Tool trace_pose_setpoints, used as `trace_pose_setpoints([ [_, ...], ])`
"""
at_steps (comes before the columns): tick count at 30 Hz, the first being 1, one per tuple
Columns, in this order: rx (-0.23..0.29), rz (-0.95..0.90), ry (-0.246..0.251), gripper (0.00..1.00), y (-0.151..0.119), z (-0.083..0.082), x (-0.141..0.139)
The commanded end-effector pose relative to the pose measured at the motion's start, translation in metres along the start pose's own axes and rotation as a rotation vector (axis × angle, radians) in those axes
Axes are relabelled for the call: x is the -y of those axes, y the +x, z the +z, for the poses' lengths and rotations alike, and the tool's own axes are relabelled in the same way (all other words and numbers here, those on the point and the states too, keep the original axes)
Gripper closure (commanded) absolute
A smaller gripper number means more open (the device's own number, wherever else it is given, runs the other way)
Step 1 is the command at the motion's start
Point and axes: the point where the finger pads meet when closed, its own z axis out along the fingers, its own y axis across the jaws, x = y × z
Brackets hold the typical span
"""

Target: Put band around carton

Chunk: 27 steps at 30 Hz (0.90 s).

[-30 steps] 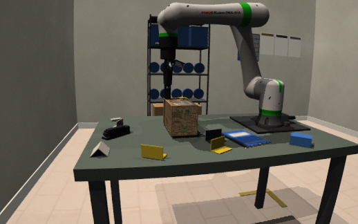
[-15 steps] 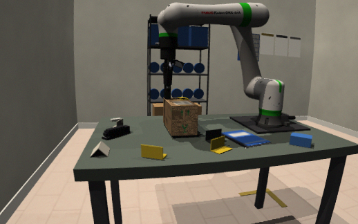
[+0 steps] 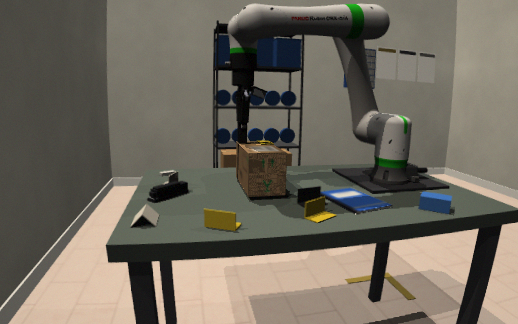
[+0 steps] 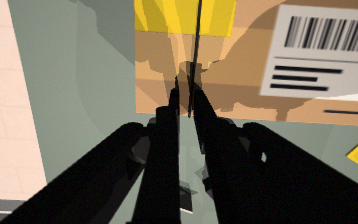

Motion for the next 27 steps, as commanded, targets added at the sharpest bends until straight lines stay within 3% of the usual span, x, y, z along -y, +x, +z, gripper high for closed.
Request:
trace_pose_setpoints([
  [1, 0.002, 0.0, 0.0, 0.82, 0.0, -0.002, 0.0],
  [11, 0.002, 0.0, 0.0, 0.82, 0.0, -0.008, 0.0],
  [27, 0.002, 0.0, 0.0, 0.82, 0.0, -0.037, 0.0],
])
